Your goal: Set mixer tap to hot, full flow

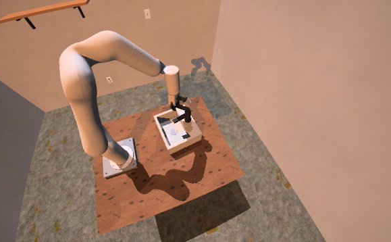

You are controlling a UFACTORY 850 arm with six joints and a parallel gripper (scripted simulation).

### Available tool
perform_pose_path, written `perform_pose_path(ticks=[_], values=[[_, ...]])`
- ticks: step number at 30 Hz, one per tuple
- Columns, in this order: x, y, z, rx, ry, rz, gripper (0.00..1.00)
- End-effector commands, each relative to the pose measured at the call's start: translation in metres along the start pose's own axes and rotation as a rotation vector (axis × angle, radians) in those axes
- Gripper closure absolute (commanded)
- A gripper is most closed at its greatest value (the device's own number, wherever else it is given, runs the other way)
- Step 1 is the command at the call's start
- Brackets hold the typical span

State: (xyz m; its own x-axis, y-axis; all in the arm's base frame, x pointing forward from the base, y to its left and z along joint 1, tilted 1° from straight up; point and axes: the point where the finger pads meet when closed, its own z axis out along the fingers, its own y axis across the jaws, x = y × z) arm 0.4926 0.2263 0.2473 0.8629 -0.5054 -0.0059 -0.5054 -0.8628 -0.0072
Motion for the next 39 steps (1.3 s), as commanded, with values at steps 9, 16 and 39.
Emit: perform_pose_path(ticks=[9, 16, 39], values=[[0.0004, -0.0006, -0.0009, 0.002, 0.001, 0.0, 1.0], [0.0004, -0.0006, -0.0009, 0.002, 0.001, 0.0, 1.0], [0.0004, -0.0006, -0.0009, 0.002, 0.001, 0.0, 1.0]])
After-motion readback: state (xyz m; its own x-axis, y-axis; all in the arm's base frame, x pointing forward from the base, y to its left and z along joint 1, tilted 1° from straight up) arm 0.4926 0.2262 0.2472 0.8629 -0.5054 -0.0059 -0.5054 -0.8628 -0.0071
